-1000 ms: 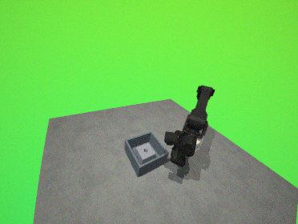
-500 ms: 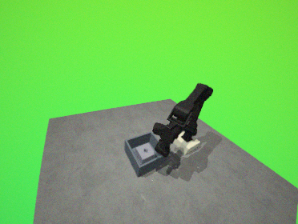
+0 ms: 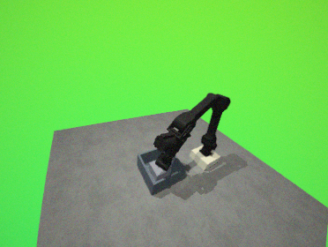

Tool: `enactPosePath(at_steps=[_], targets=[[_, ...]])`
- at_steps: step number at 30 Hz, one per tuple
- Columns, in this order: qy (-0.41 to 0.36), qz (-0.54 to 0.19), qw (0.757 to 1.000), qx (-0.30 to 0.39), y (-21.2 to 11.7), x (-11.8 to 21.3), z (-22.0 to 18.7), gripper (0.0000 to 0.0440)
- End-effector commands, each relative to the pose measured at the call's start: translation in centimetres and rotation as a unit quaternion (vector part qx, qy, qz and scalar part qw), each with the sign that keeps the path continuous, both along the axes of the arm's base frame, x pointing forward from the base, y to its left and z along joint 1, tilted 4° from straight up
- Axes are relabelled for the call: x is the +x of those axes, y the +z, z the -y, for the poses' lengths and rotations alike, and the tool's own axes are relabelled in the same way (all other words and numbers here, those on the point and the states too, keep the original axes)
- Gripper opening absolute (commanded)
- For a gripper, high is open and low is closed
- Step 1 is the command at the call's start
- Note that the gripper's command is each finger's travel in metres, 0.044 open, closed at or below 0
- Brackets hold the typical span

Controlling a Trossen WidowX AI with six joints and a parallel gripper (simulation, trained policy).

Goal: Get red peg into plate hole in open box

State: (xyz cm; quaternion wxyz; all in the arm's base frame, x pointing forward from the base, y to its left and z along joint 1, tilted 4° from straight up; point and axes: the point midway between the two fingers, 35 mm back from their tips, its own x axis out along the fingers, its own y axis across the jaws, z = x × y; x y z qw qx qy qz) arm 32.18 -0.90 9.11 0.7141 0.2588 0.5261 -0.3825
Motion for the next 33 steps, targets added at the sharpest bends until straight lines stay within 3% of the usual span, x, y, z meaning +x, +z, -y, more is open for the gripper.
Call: enactPosePath(at_steps=[1, 9, 15, 19, 29, 33], targets=[[0.016, -0.011, 1.000, 0.009, -1.3, 0.7, 0.9, 0.0000], [0.052, -0.033, 0.998, 0.032, -3.8, 1.0, 1.5, 0.0015], [0.067, -0.052, 0.995, 0.050, -5.3, 1.1, 1.7, 0.0149], [0.076, -0.052, 0.994, 0.054, -5.2, 1.8, 2.2, 0.0182], [0.085, -0.009, 0.992, 0.096, -3.6, 5.9, 2.1, 0.0438], [0.089, -0.014, 0.991, 0.099, -3.2, 6.8, 2.7, 0.0440]])
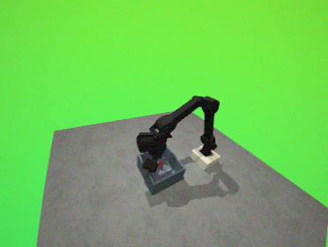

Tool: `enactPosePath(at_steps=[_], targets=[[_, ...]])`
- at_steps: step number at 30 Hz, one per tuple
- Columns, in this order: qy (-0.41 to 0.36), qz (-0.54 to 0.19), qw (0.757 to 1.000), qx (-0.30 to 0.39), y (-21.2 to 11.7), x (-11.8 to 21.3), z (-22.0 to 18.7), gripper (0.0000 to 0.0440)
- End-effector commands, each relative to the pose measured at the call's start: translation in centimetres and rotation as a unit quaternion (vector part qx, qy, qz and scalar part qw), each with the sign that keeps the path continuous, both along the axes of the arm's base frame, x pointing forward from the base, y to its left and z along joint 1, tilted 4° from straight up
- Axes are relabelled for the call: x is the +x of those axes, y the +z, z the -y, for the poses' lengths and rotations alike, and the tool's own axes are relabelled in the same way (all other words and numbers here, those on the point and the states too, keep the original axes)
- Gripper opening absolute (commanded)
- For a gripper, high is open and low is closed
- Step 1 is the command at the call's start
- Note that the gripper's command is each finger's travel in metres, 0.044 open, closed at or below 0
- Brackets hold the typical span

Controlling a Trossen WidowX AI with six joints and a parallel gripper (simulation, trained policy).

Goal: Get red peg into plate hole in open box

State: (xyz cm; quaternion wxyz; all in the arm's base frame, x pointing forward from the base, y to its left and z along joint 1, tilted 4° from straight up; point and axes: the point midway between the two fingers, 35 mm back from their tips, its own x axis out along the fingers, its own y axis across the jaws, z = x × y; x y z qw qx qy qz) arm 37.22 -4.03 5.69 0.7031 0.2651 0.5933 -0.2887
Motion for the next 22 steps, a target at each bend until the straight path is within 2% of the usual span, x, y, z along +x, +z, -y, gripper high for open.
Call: enactPosePath(at_steps=[1, 12, 22], targets=[[0.013, 0.015, 1.000, 0.022, 0.5, 2.2, -0.6, 0.0440], [0.046, 0.049, 0.996, 0.056, 3.1, 5.8, -2.2, 0.0440], [0.047, 0.050, 0.996, 0.057, 3.2, 5.9, -2.3, 0.0440]])
